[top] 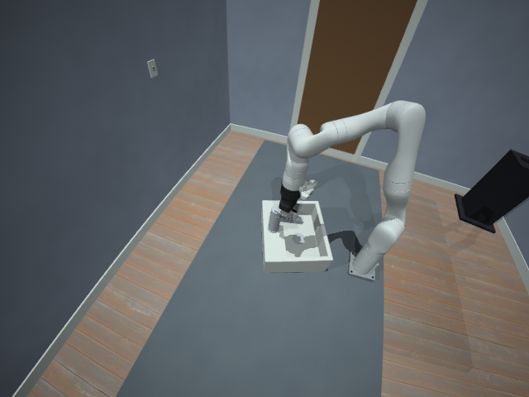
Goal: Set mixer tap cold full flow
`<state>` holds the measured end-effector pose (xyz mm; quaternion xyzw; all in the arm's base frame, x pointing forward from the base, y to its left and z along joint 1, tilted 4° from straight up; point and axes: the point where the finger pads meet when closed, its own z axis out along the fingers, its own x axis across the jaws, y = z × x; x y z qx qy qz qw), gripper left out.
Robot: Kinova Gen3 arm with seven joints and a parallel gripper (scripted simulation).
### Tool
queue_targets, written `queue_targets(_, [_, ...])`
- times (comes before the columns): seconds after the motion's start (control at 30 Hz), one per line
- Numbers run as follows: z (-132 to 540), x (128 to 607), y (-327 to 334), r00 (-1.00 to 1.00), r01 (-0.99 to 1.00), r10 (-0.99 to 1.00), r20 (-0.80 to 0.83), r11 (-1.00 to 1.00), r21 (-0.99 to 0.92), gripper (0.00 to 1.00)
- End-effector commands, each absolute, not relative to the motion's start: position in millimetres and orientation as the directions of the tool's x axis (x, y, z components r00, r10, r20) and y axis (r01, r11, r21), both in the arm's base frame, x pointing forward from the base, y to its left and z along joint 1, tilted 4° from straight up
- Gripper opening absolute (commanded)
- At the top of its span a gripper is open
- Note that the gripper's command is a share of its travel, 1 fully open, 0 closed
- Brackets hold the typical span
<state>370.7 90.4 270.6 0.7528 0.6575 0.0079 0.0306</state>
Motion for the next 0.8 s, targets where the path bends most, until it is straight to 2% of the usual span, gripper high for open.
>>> queue_targets(0.0, [271.2, 370.9, 90.5, 0.135, 0.989, 0.990, -0.028, -0.134, 0.058, 0.00])
queue_targets(0.77, [271.4, 370.5, 86.0, 0.068, 0.996, 0.997, -0.032, -0.066, 0.056, 0.00])
